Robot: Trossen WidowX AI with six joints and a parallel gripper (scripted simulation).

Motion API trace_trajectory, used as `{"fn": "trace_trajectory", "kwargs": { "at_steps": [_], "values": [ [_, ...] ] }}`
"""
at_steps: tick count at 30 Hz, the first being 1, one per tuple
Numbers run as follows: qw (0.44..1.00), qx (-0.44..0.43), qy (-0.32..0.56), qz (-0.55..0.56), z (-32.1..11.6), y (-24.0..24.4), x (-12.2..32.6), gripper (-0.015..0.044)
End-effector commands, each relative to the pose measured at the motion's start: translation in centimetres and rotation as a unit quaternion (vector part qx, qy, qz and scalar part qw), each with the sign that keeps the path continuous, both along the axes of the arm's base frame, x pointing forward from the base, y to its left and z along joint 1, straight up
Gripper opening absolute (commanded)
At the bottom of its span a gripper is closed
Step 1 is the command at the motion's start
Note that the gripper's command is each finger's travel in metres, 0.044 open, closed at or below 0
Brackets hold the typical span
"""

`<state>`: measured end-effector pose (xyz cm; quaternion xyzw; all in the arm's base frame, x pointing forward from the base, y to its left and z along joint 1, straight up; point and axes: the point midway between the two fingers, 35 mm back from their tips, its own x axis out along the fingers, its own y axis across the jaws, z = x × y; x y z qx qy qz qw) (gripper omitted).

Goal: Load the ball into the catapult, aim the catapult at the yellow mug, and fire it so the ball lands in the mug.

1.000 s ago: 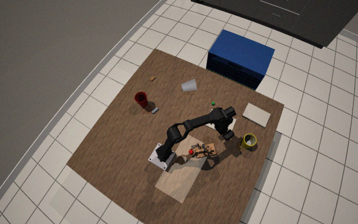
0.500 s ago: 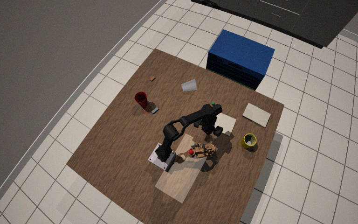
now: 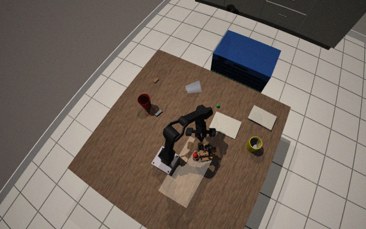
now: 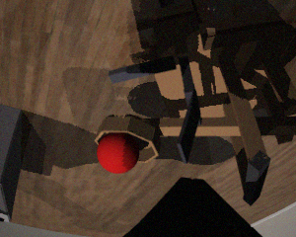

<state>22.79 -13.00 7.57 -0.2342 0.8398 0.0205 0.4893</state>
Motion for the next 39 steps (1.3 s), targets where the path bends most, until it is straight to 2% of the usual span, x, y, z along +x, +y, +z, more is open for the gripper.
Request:
{"fn": "trace_trajectory", "kwargs": {
  "at_steps": [1, 8, 17, 39],
  "values": [
    [0.997, 0.007, 0.055, 0.053, 0.0, 1.2, -1.9, 0.0000],
    [0.983, 0.017, 0.135, 0.126, -0.1, 2.6, -4.3, 0.0000],
    [0.982, 0.018, 0.137, 0.128, -0.3, 2.6, -4.3, 0.0000],
    [0.982, 0.018, 0.137, 0.128, -3.9, 2.5, -3.8, 0.0000]
  ]
}}
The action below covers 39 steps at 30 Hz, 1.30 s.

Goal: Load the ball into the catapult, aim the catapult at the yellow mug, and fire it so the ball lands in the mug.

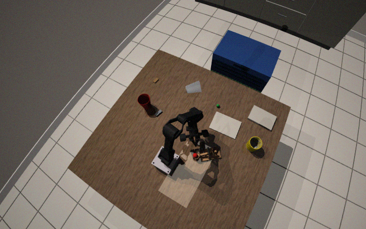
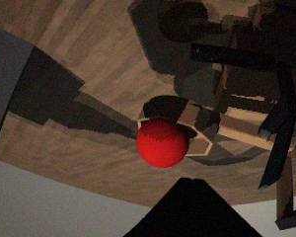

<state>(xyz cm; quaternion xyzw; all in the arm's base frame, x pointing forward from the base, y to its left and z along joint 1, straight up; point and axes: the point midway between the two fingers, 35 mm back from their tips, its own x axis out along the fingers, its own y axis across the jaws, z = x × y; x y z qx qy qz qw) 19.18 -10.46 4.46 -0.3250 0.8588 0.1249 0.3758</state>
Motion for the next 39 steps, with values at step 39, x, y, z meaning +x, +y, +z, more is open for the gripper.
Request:
{"fn": "trace_trajectory", "kwargs": {
  "at_steps": [39],
  "values": [
    [1.000, 0.001, 0.010, 0.003, -7.2, -0.2, -0.5, 0.0000]
  ]
}}
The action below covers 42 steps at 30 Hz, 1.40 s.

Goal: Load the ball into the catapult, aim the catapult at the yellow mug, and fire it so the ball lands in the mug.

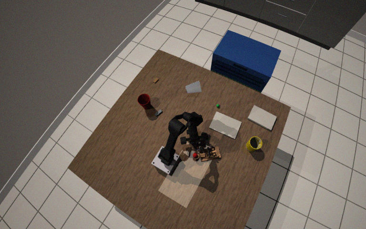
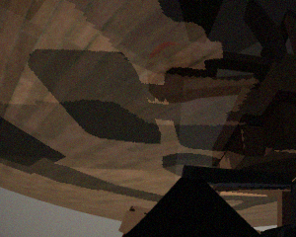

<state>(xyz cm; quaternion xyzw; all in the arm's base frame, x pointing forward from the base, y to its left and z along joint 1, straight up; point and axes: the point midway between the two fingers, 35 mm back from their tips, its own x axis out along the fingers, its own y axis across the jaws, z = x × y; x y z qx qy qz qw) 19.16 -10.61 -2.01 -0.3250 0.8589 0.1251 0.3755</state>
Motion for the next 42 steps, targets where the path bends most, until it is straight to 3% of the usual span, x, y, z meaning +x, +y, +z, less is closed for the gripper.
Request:
{"fn": "trace_trajectory", "kwargs": {
  "at_steps": [1, 12, 21, 26, 27, 42],
  "values": [
    [1.000, 0.001, 0.010, 0.003, -0.8, 0.0, -0.5, 0.0000],
    [1.000, 0.001, 0.010, 0.003, -2.5, -0.1, -0.4, 0.0000],
    [1.000, 0.001, -0.003, 0.001, 8.8, 3.6, 3.7, 0.0000],
    [1.000, 0.001, -0.004, 0.001, 10.1, 4.1, 3.8, 0.0000],
    [1.000, 0.000, 0.002, 0.004, 8.0, 3.4, 3.6, 0.0026],
    [0.972, -0.010, -0.169, -0.162, 8.8, -1.0, 8.1, 0.0420]
  ]
}}
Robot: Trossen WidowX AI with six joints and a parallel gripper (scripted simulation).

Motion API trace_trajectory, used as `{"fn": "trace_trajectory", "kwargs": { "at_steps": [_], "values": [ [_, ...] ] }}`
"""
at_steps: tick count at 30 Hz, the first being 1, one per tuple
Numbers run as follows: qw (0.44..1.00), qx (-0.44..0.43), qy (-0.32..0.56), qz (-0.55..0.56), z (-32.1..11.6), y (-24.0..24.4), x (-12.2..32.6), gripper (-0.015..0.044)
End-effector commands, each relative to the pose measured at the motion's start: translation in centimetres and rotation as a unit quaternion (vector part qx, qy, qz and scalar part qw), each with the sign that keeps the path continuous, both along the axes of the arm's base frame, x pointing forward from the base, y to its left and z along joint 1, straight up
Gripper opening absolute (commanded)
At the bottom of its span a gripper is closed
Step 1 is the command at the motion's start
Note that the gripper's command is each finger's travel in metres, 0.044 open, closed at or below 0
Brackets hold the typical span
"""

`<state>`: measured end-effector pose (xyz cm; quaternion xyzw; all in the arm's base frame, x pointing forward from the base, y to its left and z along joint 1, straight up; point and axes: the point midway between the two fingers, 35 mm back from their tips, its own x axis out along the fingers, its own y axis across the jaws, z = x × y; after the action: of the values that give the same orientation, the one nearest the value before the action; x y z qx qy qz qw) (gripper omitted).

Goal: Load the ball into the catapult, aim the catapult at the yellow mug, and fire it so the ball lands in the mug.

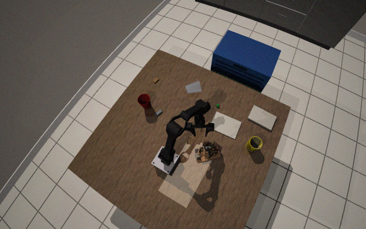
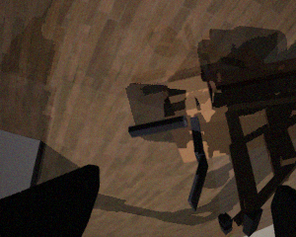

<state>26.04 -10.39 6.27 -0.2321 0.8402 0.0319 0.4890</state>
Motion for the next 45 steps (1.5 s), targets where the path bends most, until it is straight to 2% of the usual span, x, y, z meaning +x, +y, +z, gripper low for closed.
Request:
{"fn": "trace_trajectory", "kwargs": {
  "at_steps": [1, 11, 21, 32, 45],
  "values": [
    [0.997, -0.006, -0.058, -0.052, 0.6, -1.6, 1.5, 0.0440],
    [0.970, -0.023, -0.177, -0.168, 2.2, -6.0, 4.4, 0.0440],
    [0.913, -0.043, -0.294, -0.279, 4.8, -11.5, 6.6, 0.0440],
    [0.822, -0.070, -0.416, -0.382, 9.0, -18.3, 7.5, 0.0440],
    [0.687, -0.102, -0.545, -0.470, 15.4, -26.3, 6.3, 0.0440]
  ]
}}
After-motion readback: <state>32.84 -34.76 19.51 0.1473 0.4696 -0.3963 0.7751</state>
